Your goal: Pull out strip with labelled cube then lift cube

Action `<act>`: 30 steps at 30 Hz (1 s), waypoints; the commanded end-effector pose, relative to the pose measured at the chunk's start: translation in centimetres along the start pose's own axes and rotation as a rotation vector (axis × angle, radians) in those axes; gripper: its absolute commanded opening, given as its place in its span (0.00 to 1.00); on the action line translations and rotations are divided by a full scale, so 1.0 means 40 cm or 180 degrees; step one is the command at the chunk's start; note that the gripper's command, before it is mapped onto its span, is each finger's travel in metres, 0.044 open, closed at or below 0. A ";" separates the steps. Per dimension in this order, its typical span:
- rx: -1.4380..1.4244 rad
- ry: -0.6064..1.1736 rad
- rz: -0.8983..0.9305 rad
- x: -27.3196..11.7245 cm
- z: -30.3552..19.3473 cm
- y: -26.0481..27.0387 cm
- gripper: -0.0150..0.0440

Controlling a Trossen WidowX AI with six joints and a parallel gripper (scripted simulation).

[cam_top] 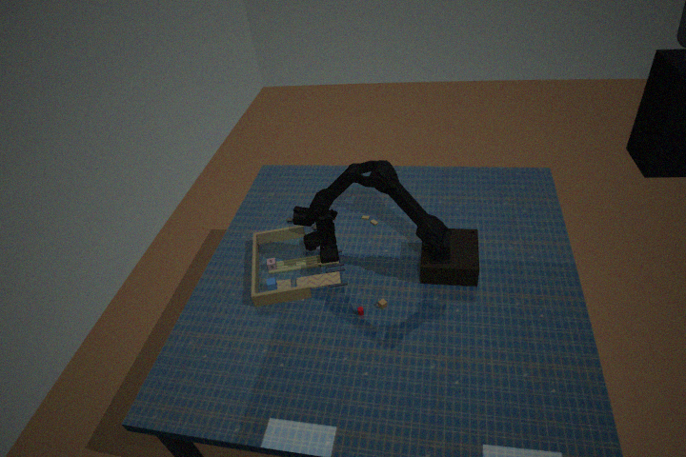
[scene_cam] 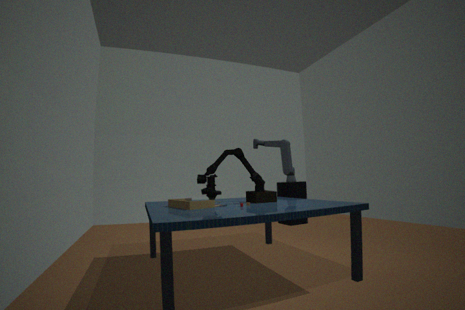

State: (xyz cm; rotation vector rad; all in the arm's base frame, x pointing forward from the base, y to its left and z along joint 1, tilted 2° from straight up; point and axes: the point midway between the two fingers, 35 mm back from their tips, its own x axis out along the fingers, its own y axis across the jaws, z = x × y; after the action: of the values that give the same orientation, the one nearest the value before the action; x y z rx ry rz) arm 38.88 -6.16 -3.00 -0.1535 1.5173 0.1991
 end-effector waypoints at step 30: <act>0.0014 0.0002 -0.0017 0.009 -0.013 -0.002 0.25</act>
State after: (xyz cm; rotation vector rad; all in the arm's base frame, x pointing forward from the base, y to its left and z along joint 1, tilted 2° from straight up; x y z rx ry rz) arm 38.82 -6.15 -3.11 -0.1546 1.5123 0.1975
